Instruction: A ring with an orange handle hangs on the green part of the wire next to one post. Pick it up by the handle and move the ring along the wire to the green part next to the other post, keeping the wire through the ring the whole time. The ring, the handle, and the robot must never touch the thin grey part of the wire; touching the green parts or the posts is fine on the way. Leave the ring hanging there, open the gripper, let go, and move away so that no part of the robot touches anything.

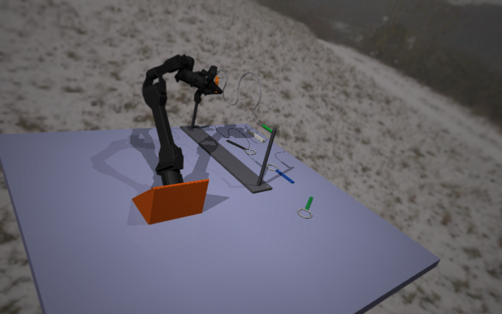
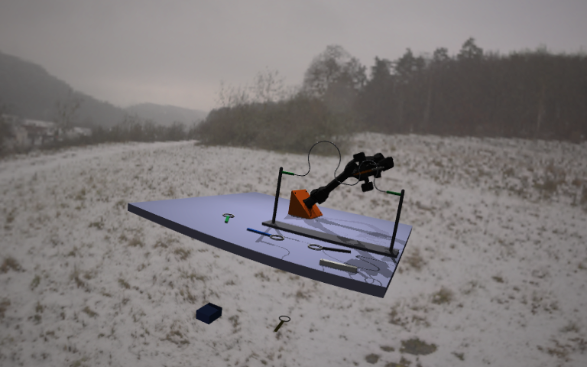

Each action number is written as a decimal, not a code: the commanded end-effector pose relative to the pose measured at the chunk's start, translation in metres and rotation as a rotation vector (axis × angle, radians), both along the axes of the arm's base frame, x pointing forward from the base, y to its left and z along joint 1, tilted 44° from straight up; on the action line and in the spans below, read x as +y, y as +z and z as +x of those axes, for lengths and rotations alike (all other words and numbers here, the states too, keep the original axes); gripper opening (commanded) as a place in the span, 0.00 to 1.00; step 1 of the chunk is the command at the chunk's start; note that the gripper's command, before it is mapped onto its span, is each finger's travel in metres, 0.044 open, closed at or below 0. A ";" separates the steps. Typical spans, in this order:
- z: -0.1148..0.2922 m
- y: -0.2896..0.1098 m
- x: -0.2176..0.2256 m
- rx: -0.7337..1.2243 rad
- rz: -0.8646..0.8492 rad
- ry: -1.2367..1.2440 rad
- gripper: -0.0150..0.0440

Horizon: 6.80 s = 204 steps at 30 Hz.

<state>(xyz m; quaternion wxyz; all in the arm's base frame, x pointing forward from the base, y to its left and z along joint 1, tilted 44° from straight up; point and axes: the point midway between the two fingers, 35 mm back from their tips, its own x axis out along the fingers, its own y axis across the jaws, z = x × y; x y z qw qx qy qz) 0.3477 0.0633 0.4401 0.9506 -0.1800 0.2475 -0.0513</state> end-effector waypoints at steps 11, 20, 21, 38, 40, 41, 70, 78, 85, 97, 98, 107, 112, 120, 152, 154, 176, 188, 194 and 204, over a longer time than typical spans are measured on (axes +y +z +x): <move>0.001 -0.005 0.019 -0.020 0.305 0.018 0.00; 0.002 -0.006 0.032 -0.034 0.491 0.032 0.00; 0.002 -0.006 0.034 -0.035 0.514 0.033 0.00; 0.004 0.002 0.060 -0.069 0.909 0.058 0.00; 0.004 0.003 0.063 -0.074 0.955 0.060 0.00; 0.004 0.004 0.065 -0.076 0.978 0.062 0.00; 0.005 0.040 0.095 -0.142 1.644 0.088 0.00; 0.005 0.053 0.098 -0.160 1.826 0.093 0.00; 0.005 0.064 0.100 -0.177 1.986 0.097 0.00; 0.004 0.084 0.097 -0.205 2.260 0.104 0.00; 0.004 0.085 0.097 -0.207 2.283 0.104 0.00; 0.003 0.099 0.092 -0.228 2.488 0.108 0.00; 0.002 0.106 0.087 -0.239 2.601 0.110 0.00; 0.001 0.116 0.080 -0.256 2.773 0.112 0.00; 0.003 0.110 0.096 -0.268 2.905 0.117 0.00; 0.003 0.107 0.101 -0.265 2.870 0.117 0.00; 0.009 0.041 0.147 -0.211 2.360 0.111 0.00; 0.011 -0.005 0.156 -0.180 2.061 0.104 0.00; 0.012 -0.025 0.156 -0.166 1.930 0.101 0.00; 0.013 -0.063 0.149 -0.142 1.686 0.094 0.00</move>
